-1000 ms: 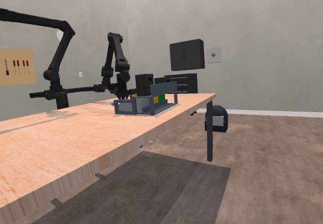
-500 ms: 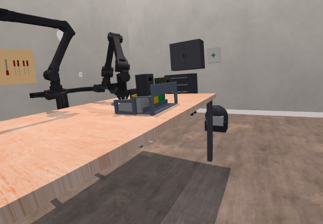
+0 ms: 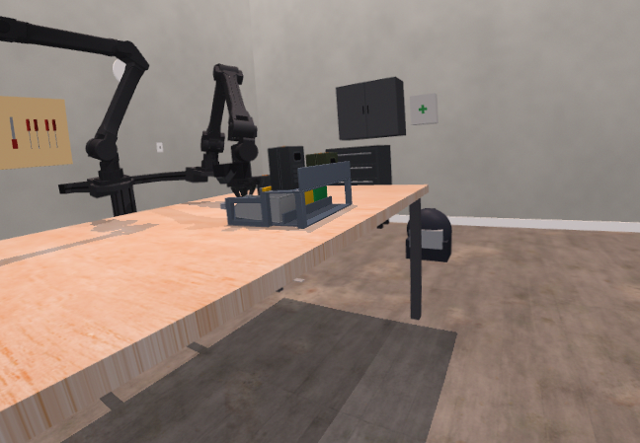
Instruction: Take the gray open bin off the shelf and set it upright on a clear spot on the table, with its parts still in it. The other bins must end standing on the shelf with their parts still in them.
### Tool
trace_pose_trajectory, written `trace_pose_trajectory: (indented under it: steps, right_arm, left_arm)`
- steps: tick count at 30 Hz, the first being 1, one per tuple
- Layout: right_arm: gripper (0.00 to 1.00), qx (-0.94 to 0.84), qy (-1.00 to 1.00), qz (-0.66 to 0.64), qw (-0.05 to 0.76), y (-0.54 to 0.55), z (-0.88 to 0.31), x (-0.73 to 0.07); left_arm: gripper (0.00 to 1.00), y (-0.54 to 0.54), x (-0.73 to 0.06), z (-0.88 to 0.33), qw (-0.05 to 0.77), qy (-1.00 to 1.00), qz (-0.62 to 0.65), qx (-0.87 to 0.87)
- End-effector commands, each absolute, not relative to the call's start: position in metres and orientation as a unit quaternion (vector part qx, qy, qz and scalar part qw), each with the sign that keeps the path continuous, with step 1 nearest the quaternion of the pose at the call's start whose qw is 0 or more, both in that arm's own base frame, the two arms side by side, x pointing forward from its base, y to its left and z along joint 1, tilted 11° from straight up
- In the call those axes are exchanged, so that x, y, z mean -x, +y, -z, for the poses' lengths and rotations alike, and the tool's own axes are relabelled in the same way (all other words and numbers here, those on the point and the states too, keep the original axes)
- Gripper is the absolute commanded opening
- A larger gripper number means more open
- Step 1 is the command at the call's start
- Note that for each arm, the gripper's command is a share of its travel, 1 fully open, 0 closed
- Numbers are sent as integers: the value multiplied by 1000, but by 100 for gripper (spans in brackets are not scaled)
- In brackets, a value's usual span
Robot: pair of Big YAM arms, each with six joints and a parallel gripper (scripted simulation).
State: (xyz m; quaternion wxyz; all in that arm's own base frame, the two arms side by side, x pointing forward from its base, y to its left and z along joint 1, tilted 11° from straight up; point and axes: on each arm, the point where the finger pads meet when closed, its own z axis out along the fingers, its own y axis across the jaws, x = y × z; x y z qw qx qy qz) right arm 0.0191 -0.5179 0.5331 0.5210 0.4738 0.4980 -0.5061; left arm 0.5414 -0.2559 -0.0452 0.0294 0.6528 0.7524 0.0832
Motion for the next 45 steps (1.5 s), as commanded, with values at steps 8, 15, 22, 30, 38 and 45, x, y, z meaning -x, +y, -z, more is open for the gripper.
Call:
trace_pose_trajectory:
  steps: [8,15,22,30,38,45]
  right_arm:
    - [100,-472,484,514,527,-511,-544,-12]
    - [100,-472,484,514,527,-511,-544,-12]
    - [100,-472,484,514,527,-511,-544,-12]
    - [100,-472,484,514,527,-511,-544,-12]
    - [100,-472,484,514,527,-511,-544,-12]
    - [100,-472,484,514,527,-511,-544,-12]
  left_arm:
    - [0,-282,-562,-10,78,750,-94,-650]
    - [0,-284,-563,-14,82,750,-95,-649]
    - [0,-285,-564,-17,85,750,-96,-649]
    - [0,-286,-565,-20,89,750,-97,-649]
    - [0,-287,-566,-21,92,749,-97,-649]
    - [0,-287,-568,-23,94,749,-98,-648]
